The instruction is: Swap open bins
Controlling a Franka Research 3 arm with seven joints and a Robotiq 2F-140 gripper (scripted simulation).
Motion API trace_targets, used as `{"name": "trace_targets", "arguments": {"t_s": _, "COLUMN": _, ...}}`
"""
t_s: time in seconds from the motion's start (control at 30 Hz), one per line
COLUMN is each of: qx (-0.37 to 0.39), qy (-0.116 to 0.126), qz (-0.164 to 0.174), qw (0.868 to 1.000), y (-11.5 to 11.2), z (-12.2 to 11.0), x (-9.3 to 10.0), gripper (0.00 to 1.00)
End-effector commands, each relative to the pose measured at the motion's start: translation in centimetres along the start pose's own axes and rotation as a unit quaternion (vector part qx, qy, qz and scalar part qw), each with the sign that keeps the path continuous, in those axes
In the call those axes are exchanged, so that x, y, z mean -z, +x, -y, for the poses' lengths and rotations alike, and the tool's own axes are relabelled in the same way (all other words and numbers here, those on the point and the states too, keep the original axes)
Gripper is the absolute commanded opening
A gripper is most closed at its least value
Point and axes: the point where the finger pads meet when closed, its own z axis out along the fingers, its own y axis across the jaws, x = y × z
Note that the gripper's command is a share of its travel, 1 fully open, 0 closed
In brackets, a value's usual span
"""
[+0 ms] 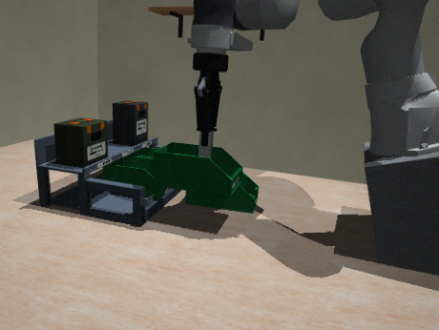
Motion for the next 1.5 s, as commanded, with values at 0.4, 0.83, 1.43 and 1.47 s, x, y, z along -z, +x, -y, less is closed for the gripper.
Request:
{"name": "trace_targets", "arguments": {"t_s": 0.4, "qx": 0.023, "qy": 0.002, "qz": -0.002, "qw": 1.000, "y": 0.6, "z": 8.5, "x": 0.0, "gripper": 0.00}}
{"name": "trace_targets", "arguments": {"t_s": 0.83, "qx": 0.032, "qy": 0.002, "qz": -0.002, "qw": 0.999, "y": 1.4, "z": 19.7, "x": 0.1, "gripper": 0.00}}
{"name": "trace_targets", "arguments": {"t_s": 1.43, "qx": 0.038, "qy": 0.002, "qz": -0.002, "qw": 0.999, "y": 1.9, "z": 26.7, "x": 0.1, "gripper": 0.00}}
{"name": "trace_targets", "arguments": {"t_s": 1.47, "qx": 0.038, "qy": 0.002, "qz": -0.002, "qw": 0.999, "y": 2.0, "z": 26.8, "x": 0.1, "gripper": 0.00}}
